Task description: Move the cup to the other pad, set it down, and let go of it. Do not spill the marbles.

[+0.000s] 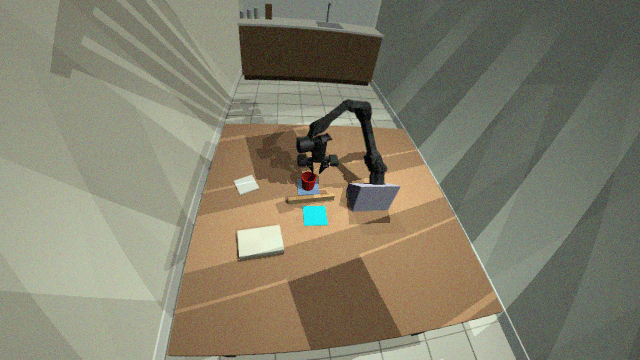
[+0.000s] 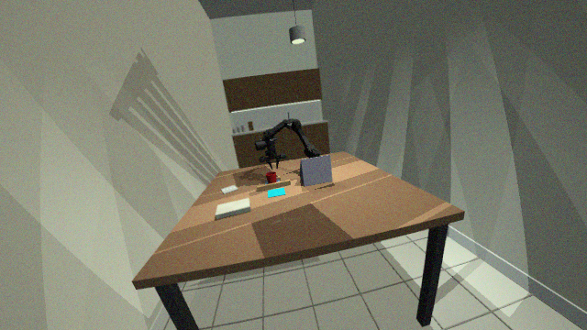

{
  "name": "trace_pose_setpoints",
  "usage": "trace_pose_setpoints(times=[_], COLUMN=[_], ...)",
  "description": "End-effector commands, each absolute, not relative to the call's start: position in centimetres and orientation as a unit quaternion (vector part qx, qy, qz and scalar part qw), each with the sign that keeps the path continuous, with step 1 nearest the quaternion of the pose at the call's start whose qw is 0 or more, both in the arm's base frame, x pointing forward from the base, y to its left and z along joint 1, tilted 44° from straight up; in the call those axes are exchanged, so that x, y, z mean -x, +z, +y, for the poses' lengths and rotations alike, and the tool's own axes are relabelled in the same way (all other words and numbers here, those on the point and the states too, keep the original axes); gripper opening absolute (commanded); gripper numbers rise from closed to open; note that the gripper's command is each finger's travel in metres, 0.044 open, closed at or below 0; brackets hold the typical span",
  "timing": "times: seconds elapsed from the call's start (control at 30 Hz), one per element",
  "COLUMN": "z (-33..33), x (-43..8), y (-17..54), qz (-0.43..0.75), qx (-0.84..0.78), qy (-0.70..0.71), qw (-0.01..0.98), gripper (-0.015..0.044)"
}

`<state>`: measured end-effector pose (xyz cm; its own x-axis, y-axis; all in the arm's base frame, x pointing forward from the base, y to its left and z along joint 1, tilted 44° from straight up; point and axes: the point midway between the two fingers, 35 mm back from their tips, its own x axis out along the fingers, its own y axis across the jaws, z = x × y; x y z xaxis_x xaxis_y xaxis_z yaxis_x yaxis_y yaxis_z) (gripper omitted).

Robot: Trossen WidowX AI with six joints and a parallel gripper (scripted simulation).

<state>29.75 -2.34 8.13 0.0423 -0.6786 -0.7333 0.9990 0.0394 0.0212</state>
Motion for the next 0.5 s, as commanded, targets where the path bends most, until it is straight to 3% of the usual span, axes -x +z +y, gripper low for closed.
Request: trace_pose_setpoints(times=[0.0,0.47], z=[-2.5,-4.1], x=[-29.8,-30.1], y=[8.0,6.3], qz=[0.277,0.278], qx=[-0.282,-0.283], qy=[-0.636,-0.636], qw=[0.663,0.663], gripper=[0.0148,0.0148])
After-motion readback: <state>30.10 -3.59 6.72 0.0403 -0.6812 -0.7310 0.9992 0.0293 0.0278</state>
